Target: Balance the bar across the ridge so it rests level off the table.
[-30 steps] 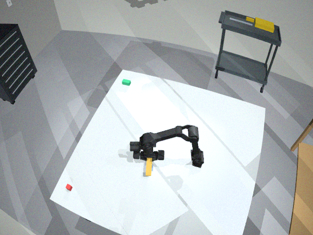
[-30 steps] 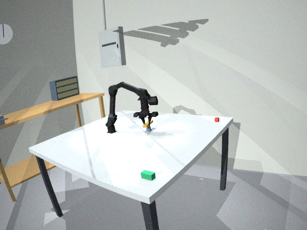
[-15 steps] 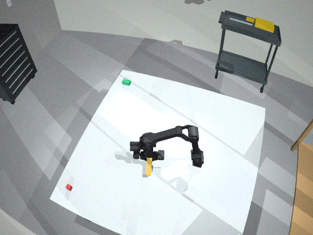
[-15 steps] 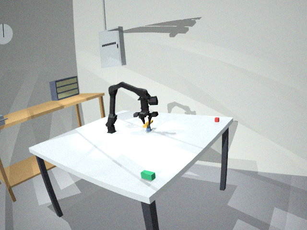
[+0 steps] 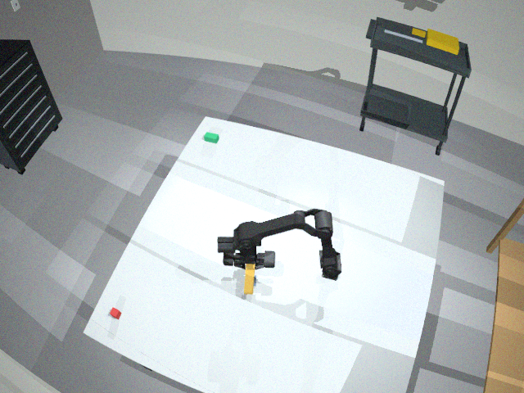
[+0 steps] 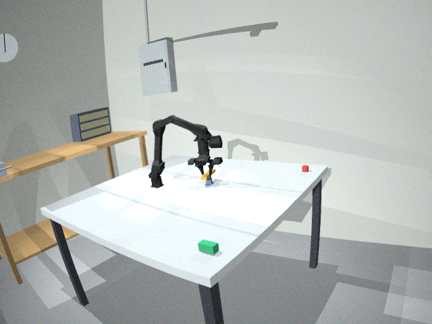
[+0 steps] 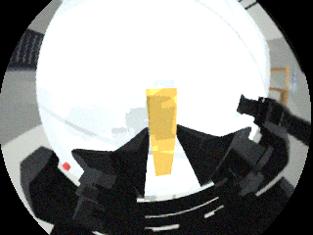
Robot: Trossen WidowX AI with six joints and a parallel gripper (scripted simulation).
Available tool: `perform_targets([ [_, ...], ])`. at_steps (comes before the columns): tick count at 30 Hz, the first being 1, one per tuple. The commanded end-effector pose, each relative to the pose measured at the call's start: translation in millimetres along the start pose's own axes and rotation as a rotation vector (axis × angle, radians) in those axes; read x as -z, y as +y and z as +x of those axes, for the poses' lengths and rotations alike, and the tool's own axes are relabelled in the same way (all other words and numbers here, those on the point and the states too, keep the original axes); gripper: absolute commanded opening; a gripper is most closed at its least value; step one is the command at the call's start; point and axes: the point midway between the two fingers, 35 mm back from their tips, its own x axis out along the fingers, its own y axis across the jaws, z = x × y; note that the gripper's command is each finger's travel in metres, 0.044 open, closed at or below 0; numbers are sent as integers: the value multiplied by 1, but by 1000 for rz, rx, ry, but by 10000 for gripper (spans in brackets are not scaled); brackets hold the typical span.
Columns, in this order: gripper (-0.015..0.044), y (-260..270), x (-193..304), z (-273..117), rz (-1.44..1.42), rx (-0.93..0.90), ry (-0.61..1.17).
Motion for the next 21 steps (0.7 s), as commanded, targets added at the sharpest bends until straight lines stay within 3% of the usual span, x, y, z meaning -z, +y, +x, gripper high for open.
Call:
perform_targets([
  [1,185,0,0,0,0,0,0],
  [8,185,0,0,0,0,0,0],
  [17,421,0,0,0,0,0,0],
  [21,440,0,0,-2,0,0,0],
])
